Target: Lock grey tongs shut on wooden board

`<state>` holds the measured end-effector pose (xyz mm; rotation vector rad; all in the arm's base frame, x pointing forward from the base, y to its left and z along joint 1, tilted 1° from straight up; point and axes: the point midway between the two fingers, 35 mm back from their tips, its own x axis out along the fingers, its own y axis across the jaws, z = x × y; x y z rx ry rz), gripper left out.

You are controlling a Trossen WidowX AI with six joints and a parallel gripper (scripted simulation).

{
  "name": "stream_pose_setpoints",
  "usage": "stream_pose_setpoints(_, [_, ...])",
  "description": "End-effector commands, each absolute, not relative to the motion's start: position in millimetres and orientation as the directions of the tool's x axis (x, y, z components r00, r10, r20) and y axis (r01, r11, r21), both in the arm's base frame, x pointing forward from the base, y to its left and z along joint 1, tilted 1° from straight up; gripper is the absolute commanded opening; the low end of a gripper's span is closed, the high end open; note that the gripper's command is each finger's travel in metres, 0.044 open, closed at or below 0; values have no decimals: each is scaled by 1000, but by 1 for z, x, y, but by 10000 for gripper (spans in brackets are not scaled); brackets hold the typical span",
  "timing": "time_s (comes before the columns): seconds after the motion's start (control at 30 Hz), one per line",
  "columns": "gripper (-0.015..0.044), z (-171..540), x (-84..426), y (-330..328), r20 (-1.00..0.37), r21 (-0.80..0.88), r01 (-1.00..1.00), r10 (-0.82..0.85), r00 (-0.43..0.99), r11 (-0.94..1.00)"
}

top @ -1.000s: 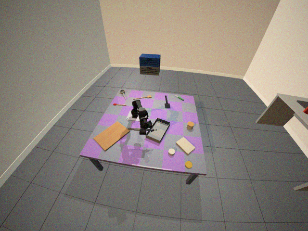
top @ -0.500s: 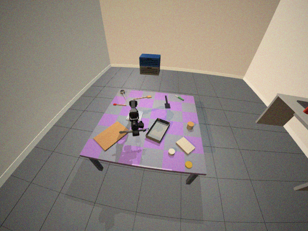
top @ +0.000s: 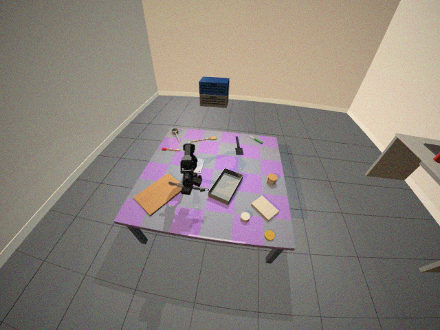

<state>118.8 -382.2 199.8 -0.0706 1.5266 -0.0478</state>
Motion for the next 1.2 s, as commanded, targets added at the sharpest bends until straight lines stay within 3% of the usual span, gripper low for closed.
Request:
stream_pose_setpoints(0.0, [-150,200,109,-384,-996,-66,142,-73,43,988])
stream_pose_setpoints(0.3, [-150,199,87,-389,-997,-45,490,-73,38,871])
stream_pose_setpoints(0.63, [-150,199,62,-393,-997,-18,796,-73,33,605])
stream_pose_setpoints(1.17, [-150,198,23,-396,-997,26,1000,-72,26,-5])
